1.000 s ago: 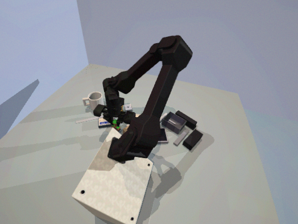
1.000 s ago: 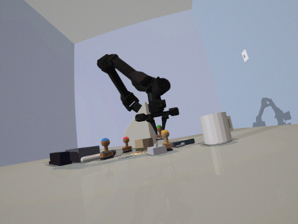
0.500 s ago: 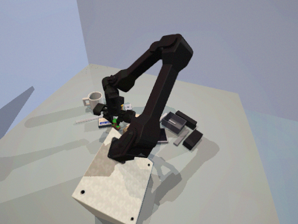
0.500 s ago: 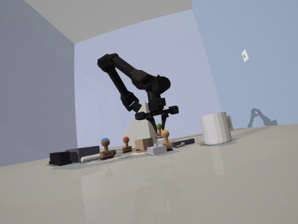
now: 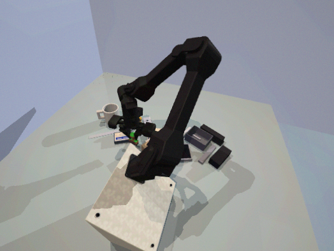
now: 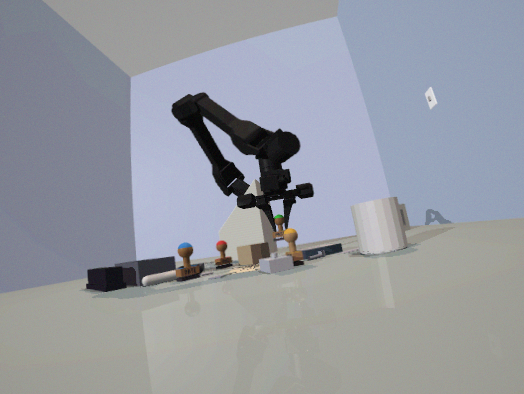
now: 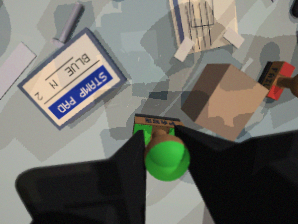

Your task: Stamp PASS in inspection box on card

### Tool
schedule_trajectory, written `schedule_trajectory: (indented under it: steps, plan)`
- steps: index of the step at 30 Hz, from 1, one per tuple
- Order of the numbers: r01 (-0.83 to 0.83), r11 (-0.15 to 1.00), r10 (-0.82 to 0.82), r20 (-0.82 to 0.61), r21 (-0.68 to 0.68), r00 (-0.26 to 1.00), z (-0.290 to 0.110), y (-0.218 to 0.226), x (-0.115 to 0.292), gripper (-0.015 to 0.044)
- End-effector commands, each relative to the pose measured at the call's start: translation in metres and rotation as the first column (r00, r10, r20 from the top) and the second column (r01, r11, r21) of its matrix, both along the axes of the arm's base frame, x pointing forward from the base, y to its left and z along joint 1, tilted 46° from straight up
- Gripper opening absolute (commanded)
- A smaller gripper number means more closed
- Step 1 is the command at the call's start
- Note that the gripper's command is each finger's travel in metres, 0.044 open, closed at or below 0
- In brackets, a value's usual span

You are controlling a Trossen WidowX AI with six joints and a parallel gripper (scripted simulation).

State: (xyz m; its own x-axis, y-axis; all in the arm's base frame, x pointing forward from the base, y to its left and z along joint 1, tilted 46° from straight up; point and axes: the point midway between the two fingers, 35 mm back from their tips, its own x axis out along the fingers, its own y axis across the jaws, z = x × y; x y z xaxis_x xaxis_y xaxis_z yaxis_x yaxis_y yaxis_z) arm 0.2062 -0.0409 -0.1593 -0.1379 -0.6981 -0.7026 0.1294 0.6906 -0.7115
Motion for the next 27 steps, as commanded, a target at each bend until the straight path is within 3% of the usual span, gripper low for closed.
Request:
schedule_trajectory:
  steps: [1, 27]
  plan:
    - [0.003, 1.000, -0.003, 0.005, 0.004, 1.000, 0.0019, 0.0024, 0.0011, 0.0000]
    - [0.002, 1.000, -0.002, 0.005, 0.003, 1.000, 0.0113, 0.0113, 0.0021, 0.0000]
